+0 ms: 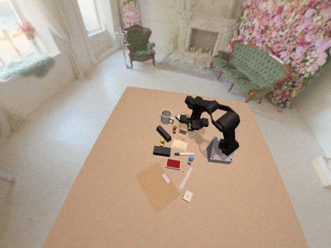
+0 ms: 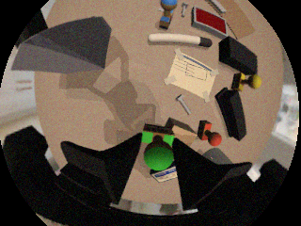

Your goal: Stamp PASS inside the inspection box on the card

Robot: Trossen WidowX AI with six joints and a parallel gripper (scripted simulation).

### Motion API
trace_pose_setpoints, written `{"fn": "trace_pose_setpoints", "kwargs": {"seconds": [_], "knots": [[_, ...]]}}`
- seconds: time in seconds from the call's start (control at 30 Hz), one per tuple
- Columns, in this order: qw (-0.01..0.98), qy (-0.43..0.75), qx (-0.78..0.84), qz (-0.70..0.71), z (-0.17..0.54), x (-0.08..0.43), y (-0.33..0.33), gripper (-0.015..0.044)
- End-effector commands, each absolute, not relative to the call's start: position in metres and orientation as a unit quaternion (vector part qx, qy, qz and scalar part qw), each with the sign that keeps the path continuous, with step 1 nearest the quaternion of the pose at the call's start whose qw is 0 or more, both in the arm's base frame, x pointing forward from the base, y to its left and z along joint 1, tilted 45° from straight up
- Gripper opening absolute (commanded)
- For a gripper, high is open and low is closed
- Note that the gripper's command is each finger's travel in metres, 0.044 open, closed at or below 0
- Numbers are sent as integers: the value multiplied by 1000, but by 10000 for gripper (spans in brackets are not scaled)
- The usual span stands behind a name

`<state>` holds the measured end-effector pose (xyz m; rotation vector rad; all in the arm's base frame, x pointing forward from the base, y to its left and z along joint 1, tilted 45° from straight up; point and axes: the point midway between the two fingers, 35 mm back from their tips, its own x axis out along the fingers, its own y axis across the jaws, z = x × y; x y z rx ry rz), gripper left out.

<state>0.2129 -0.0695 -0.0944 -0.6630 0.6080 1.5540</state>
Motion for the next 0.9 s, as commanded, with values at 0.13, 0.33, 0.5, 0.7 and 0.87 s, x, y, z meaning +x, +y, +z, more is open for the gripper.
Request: {"fn": "trace_pose_setpoints", "kwargs": {"seconds": [0.13, 0.33, 0.5, 0.7, 0.87], "knots": [[625, 265, -286, 676, -104, 212, -59, 0], [625, 265, -286, 676, -112, 211, -52, 0], [626, 265, -286, 676, -117, 211, -46, 0], [626, 264, -285, 676, -124, 209, -39, 0], [626, 264, -285, 677, -129, 208, -33, 0]]}}
